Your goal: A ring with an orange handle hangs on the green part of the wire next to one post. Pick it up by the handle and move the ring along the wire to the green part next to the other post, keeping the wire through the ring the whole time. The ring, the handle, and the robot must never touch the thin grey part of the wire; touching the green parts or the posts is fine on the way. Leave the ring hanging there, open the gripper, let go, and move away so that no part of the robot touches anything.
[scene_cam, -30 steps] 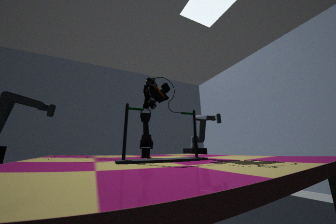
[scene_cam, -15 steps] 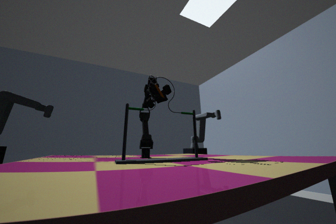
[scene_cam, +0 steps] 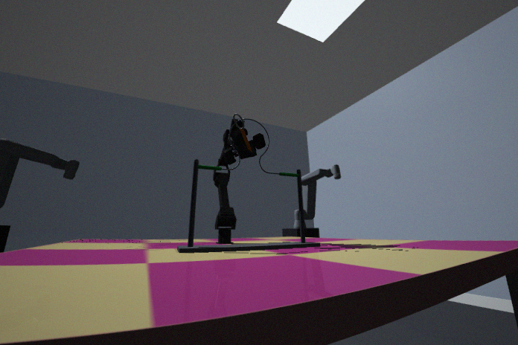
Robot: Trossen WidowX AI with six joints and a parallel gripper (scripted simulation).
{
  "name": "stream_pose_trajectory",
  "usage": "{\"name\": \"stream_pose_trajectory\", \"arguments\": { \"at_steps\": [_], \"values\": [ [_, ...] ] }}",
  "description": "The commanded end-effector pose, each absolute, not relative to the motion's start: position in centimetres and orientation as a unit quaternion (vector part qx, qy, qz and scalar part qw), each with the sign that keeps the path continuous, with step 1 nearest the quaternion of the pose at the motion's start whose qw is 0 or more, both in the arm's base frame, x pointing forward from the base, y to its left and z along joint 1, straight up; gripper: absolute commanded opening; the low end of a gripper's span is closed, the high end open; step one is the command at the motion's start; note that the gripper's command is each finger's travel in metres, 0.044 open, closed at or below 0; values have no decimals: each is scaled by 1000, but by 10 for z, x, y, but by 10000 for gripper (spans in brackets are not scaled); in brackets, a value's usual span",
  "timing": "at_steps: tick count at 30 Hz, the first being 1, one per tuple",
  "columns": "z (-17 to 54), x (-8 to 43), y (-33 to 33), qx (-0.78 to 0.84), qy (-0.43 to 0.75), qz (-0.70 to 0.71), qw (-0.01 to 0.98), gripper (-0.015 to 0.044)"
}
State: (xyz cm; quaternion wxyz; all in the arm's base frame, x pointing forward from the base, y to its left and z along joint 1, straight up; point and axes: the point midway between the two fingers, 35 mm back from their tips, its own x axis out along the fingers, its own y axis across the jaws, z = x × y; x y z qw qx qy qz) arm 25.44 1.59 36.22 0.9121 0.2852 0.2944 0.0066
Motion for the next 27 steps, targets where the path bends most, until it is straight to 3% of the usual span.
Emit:
{"name": "stream_pose_trajectory", "arguments": {
  "at_steps": [1, 27],
  "values": [
    [363, 254, 14, 260, 293, -1, 920, -150],
    [357, 253, 1, 109, 295, -53, 948, -150]
  ]
}}
